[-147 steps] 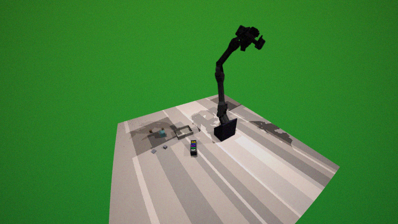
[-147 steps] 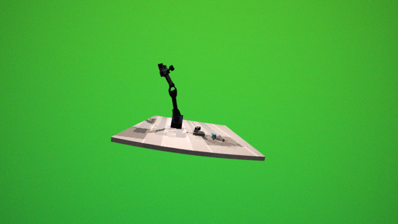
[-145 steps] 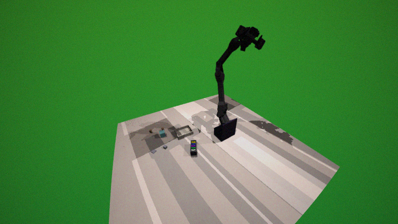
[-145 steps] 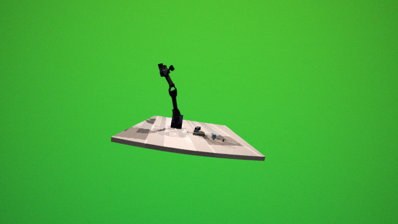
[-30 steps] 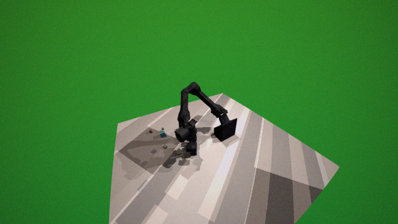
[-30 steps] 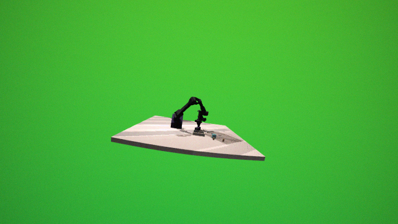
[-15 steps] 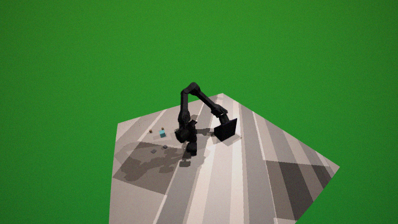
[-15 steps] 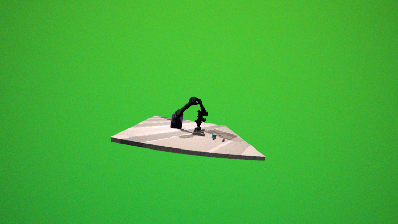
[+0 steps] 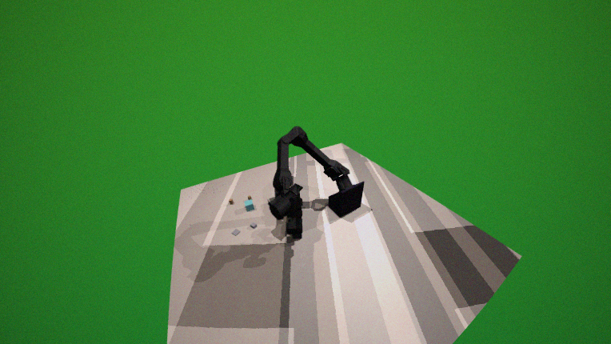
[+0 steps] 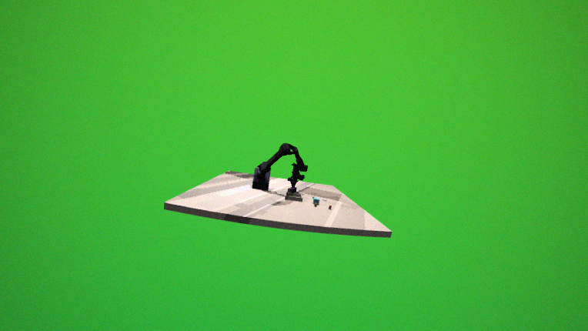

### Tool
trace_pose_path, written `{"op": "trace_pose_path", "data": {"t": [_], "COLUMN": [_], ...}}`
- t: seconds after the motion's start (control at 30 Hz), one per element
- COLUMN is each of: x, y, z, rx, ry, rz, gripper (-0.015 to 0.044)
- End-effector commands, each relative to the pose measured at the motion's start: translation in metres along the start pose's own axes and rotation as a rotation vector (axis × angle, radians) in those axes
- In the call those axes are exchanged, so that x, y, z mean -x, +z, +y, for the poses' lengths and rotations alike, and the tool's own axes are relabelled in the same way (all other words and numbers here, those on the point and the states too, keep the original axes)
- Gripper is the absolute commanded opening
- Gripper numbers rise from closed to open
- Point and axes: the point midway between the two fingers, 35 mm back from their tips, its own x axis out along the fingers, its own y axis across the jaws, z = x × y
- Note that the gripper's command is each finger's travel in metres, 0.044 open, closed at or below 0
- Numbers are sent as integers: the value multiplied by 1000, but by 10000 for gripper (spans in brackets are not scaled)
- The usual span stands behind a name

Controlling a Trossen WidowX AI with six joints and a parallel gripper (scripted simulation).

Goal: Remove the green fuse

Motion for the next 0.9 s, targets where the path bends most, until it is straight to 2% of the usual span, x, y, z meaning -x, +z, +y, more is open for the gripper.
{"op": "trace_pose_path", "data": {"t": [0.0,0.87], "x": [2,15], "y": [0,0], "z": [0,1], "rx": [-2,-1], "ry": [1,1], "rz": [0,0], "gripper": [0,0]}}
